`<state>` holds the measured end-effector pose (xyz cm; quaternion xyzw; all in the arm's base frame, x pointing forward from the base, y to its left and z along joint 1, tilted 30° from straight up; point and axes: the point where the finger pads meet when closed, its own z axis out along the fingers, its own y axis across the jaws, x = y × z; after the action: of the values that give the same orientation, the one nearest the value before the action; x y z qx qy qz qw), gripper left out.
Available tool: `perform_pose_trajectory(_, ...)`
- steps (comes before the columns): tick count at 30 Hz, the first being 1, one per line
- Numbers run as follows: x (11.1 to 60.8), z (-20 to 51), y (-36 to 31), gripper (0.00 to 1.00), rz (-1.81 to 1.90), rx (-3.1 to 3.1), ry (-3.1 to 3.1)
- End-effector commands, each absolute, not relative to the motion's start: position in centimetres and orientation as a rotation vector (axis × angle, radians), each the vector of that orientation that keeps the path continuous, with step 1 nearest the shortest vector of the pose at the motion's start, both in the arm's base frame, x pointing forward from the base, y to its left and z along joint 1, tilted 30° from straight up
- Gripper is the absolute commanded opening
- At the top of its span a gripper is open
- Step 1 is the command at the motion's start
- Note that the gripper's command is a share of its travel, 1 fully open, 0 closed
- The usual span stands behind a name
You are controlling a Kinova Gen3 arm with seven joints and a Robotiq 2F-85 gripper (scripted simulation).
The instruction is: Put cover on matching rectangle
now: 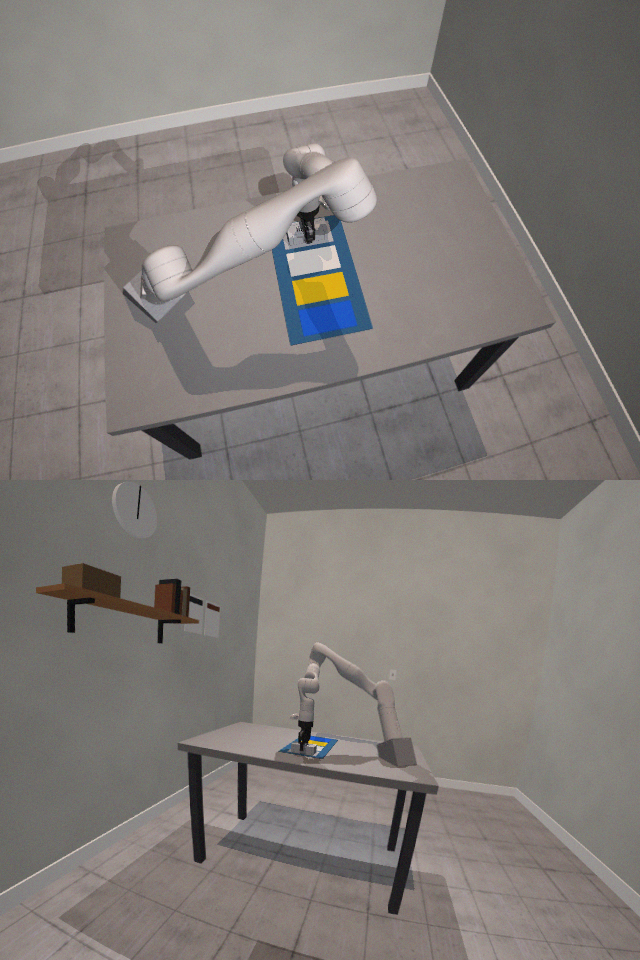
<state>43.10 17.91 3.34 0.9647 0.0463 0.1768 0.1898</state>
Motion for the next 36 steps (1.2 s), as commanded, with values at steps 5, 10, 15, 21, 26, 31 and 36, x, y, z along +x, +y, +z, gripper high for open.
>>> perform_pose_trajectory(5,43.11,3.41,17.98,0.73,0.499,2.712,0.131)
perform_pose_trajectory(10,43.11,3.41,17.98,0.73,0.499,2.712,0.131)
perform_pose_trajectory(15,43.11,3.41,17.98,0.00,0.499,2.712,0.131)
perform_pose_trajectory(21,43.11,3.41,17.98,0.00,0.499,2.712,0.131)
perform_pose_trajectory(26,43.11,3.41,17.98,0.00,0.499,2.712,0.131)
perform_pose_trajectory(31,43.11,3.41,17.98,0.00,0.499,2.712,0.131)
perform_pose_trajectory(36,43.11,3.41,17.98,0.00,0.499,2.712,0.131)
